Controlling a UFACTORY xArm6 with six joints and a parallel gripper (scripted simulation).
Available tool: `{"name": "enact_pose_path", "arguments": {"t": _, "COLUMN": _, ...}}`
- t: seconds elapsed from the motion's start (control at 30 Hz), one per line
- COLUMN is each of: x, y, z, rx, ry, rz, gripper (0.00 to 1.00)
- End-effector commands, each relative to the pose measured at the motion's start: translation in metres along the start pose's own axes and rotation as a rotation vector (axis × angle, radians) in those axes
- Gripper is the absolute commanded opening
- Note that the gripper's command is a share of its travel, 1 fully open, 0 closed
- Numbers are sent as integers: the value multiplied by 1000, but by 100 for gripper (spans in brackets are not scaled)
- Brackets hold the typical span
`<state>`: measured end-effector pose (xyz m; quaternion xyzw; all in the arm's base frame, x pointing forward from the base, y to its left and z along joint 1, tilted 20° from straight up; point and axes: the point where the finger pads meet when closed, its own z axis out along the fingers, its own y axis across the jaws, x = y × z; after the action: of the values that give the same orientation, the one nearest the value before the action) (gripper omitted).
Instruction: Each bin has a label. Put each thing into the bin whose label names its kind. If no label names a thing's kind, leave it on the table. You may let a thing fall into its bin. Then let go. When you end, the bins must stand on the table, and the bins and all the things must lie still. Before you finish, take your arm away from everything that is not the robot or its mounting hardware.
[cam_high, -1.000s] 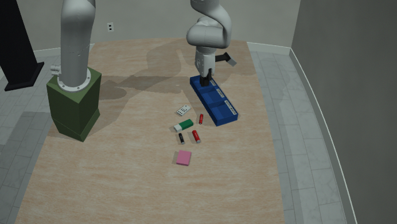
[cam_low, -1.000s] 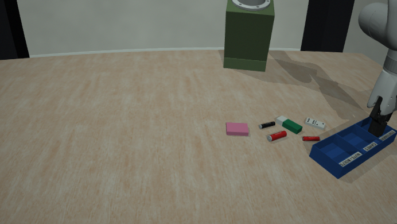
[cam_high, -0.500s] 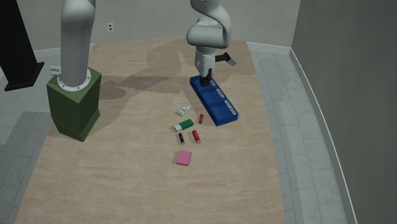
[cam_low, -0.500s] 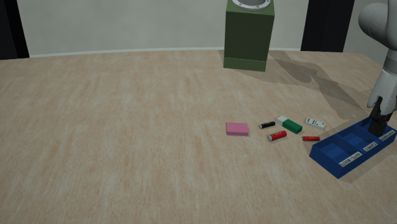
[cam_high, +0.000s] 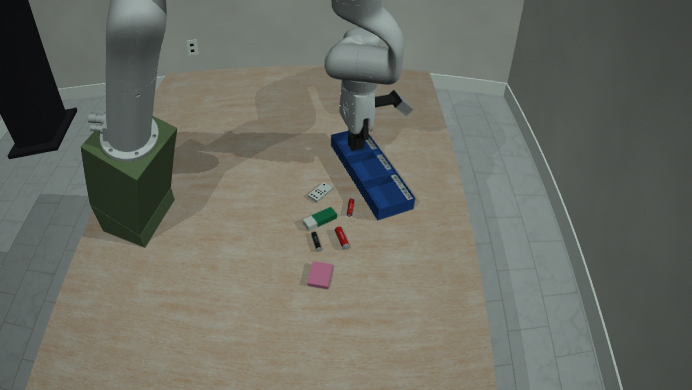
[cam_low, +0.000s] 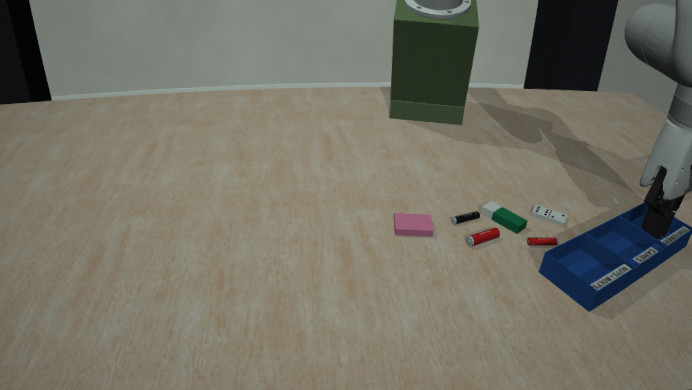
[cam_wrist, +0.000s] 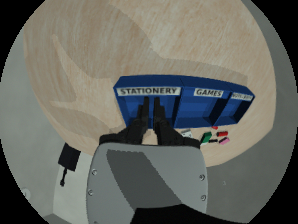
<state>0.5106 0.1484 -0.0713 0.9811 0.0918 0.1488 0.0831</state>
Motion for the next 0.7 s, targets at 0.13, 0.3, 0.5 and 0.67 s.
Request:
{"name": "enact_pose_path", "arguments": {"t": 0.13, "x": 2, "y": 0, "z": -12, "rx": 1, "ry": 4, "rz": 0, "gripper": 7}}
{"name": "enact_pose_path", "arguments": {"t": 0.3, "x": 2, "y": 0, "z": -18, "rx": 1, "ry": 4, "rz": 0, "gripper": 7}}
{"name": "enact_pose_path", "arguments": {"t": 0.5, "x": 2, "y": 0, "z": -24, "rx": 1, "ry": 4, "rz": 0, "gripper": 7}}
{"name": "enact_pose_path", "arguments": {"t": 0.67, "x": 2, "y": 0, "z": -33, "rx": 1, "ry": 4, "rz": 0, "gripper": 7}}
